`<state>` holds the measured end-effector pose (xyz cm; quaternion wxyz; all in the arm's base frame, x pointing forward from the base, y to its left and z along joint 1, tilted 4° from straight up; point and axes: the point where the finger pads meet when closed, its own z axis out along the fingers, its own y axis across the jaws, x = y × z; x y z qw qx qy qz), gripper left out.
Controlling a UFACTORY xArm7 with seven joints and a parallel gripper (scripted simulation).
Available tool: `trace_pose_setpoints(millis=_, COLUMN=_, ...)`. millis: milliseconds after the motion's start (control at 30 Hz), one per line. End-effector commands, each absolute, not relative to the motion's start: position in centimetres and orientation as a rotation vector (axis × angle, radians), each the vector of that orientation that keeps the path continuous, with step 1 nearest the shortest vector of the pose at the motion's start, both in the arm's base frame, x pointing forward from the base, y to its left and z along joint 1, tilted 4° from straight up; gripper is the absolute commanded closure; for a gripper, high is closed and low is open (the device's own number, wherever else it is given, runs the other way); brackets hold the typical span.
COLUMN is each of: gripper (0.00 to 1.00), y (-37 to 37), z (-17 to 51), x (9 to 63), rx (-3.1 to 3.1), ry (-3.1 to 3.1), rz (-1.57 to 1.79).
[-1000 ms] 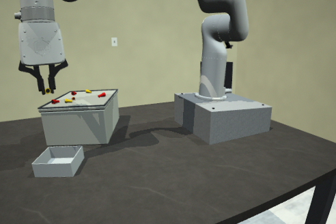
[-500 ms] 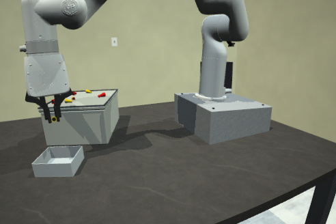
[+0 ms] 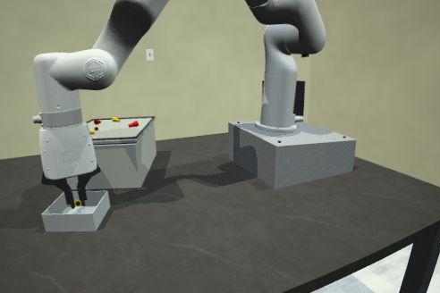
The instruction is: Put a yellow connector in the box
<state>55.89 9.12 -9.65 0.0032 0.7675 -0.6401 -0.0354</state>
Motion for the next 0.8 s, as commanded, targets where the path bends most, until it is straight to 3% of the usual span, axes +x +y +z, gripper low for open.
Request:
trace_pose_setpoints(millis=0, gripper=0.98, y=9.01, z=-10.43, x=56.06, rx=2.405, ry=-2.010, rz=-0.107)
trace_pose_setpoints(millis=433, gripper=0.98, y=9.03, z=-10.92, x=56.04, rx=2.405, ry=-2.010, rz=-0.107)
trace_pose_setpoints(millis=467, gripper=0.71, y=9.03, z=-10.92, x=56.04, rx=2.405, ry=-2.010, rz=-0.107)
trace_pose_setpoints(millis=767, gripper=0.71, y=9.03, z=-10.92, x=56.04, rx=2.405, ry=-2.010, rz=-0.107)
